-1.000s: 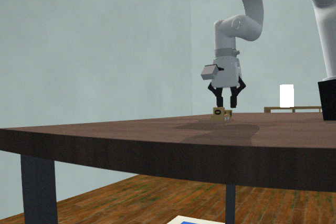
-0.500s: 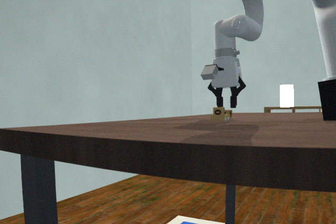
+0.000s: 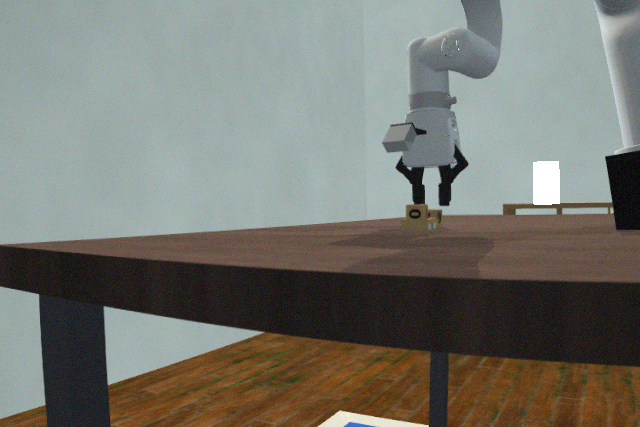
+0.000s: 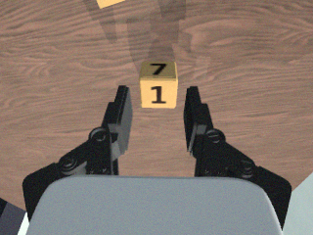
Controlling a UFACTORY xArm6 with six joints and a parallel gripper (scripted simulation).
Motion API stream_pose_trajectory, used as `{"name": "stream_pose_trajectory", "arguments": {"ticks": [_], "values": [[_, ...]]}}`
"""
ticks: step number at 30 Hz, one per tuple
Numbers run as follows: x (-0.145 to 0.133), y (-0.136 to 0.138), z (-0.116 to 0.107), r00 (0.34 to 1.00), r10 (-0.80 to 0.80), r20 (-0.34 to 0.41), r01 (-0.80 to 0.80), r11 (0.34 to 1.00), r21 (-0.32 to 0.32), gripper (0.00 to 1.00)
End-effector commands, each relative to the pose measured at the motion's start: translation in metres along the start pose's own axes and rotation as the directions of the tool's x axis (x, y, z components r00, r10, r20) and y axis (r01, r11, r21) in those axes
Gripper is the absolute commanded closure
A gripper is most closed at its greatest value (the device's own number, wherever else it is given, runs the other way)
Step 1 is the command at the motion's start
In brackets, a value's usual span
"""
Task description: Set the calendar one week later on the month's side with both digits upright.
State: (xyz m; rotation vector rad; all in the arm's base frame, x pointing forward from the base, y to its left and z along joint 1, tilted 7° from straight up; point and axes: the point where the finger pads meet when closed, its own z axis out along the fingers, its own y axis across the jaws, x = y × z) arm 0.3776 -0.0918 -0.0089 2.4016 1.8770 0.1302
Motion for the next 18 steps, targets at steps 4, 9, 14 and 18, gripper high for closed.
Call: {"name": "stream_pose_trajectory", "arguments": {"ticks": [4, 9, 14, 18], "values": [[0.0, 0.001, 0.003, 1.0, 0.0, 0.0, 0.0, 1.0, -0.003, 0.53], [0.0, 0.001, 0.01, 1.0, 0.0, 0.0, 0.0, 1.0, -0.003, 0.53], [0.0, 0.001, 0.015, 1.0, 0.0, 0.0, 0.0, 1.0, -0.003, 0.53], [0.0, 0.001, 0.021, 1.0, 0.0, 0.0, 0.0, 1.0, -0.003, 0.53]]}}
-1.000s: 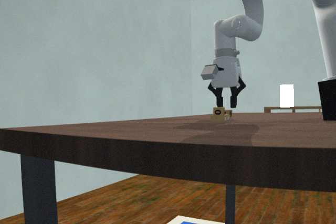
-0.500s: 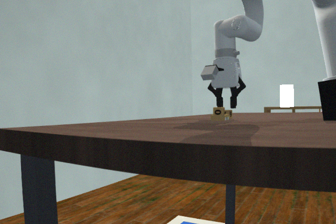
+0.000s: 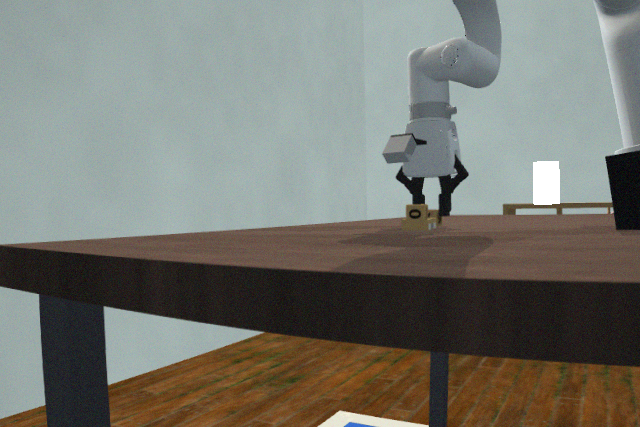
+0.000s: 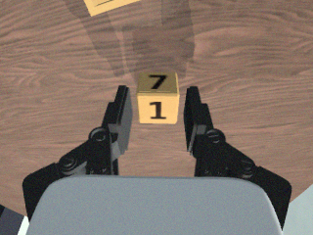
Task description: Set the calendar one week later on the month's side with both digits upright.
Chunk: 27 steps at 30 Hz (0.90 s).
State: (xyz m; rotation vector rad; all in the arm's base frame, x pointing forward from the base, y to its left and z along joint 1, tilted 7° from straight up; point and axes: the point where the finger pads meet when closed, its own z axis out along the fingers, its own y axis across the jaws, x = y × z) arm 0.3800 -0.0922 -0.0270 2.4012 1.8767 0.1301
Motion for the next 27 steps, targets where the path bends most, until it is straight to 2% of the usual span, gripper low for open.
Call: {"name": "stream_pose_trajectory", "arguments": {"ticks": [1, 27], "values": [[0.0, 0.0012, 0.0037, 1.0, 0.0, 0.0, 0.0, 1.0, -0.003, 0.53], [0.0, 0.0012, 0.0069, 1.0, 0.0, 0.0, 0.0, 1.0, -0.003, 0.53]]}}
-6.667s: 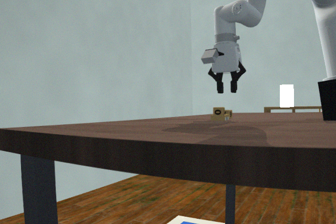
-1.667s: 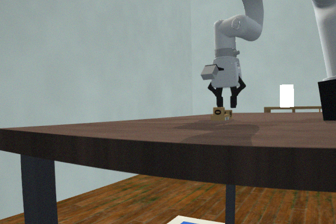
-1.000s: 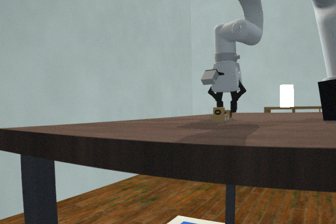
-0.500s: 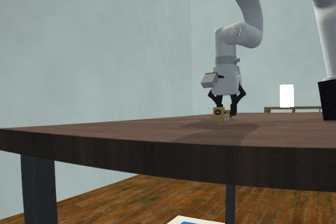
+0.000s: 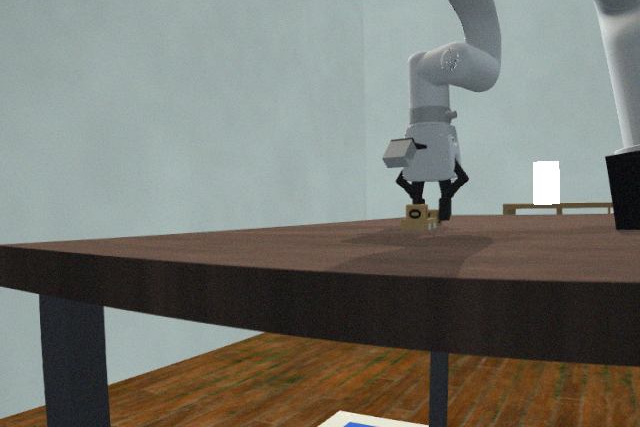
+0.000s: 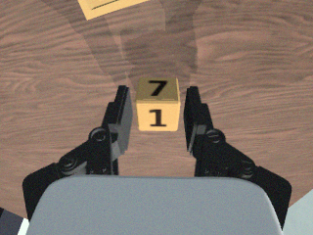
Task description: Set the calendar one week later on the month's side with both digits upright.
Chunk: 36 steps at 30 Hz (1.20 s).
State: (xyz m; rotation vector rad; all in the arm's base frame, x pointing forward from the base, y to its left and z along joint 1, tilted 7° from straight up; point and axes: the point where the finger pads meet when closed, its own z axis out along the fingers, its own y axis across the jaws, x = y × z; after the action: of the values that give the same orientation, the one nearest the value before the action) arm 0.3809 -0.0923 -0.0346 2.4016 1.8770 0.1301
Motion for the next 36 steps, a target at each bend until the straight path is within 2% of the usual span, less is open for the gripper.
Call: {"name": "stream_pose_trajectory", "arguments": {"ticks": [1, 16, 17, 36], "values": [[0.0, 0.0013, -0.0008, 1.0, 0.0, 0.0, 0.0, 1.0, -0.003, 0.53], [0.0, 0.0013, -0.0008, 1.0, 0.0, 0.0, 0.0, 1.0, -0.003, 0.53], [0.0, 0.0013, -0.0008, 1.0, 0.0, 0.0, 0.0, 1.0, -0.003, 0.73], [0.0, 0.0013, -0.0008, 1.0, 0.0, 0.0, 0.0, 1.0, -0.003, 0.73]]}}
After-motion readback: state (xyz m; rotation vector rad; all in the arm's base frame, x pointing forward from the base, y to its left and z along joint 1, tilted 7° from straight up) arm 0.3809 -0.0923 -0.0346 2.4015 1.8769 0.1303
